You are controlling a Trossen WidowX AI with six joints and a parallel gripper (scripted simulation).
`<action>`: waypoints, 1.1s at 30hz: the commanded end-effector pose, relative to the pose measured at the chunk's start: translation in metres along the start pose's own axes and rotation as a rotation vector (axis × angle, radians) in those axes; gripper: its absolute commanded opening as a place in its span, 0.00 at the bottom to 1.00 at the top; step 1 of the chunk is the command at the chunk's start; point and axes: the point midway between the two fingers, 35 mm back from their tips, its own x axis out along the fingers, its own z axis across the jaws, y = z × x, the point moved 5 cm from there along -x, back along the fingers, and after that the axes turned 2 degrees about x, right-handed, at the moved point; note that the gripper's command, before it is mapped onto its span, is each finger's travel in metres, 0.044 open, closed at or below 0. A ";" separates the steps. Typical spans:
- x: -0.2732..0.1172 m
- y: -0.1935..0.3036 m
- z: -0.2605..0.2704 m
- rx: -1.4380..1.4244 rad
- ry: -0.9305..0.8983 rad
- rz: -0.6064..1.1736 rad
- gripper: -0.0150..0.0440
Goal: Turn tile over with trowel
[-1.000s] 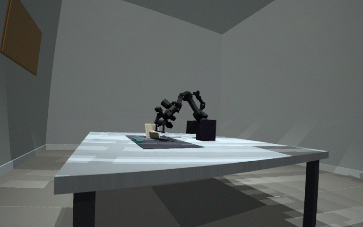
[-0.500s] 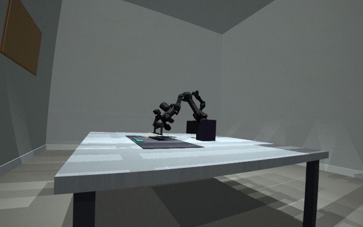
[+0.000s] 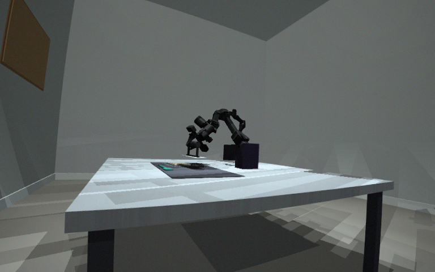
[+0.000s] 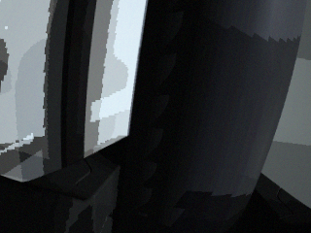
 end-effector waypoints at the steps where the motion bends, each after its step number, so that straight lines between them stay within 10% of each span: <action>1: -0.006 -0.015 -0.008 0.003 0.007 -0.005 0.25; 33: -0.024 -0.049 -0.020 0.000 0.016 0.007 0.25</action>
